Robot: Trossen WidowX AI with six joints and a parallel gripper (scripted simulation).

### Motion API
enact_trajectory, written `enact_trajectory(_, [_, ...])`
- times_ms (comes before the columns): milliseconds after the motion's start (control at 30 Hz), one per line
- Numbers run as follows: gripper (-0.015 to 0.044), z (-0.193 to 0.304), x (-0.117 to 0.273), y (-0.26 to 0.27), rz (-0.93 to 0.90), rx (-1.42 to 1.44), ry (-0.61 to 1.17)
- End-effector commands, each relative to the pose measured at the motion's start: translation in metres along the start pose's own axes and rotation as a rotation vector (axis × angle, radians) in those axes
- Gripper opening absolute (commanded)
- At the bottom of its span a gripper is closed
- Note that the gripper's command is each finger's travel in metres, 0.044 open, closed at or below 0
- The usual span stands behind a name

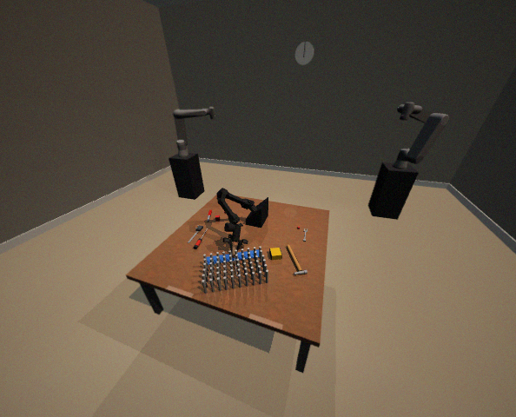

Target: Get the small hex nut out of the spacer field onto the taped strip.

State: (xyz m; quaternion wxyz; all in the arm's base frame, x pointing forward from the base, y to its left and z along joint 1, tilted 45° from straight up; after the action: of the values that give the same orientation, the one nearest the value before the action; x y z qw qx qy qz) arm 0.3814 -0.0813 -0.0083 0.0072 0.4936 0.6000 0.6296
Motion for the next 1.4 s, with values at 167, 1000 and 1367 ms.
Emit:
enact_trajectory(167, [0.0000,0.000,-0.002,-0.003,0.008,0.002,-0.013])
enact_trajectory(1000, [0.0000,-0.006,0.001,0.001,0.009,0.001,-0.015])
enact_trajectory(1367, [0.0000,-0.012,0.005,0.002,0.009,0.002,-0.014])
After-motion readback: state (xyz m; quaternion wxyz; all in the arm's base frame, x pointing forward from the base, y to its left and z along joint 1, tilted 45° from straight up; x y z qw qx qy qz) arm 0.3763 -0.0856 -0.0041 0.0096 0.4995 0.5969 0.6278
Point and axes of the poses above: the point midway between the two fingers, 35 mm back from their tips, its own x axis back along the fingers, its own y axis across the jaws, z = x × y, the point moved 5 cm from there along x, back along the fingers, and after that the axes turned 13 degrees about x, right-handed, at the moved point
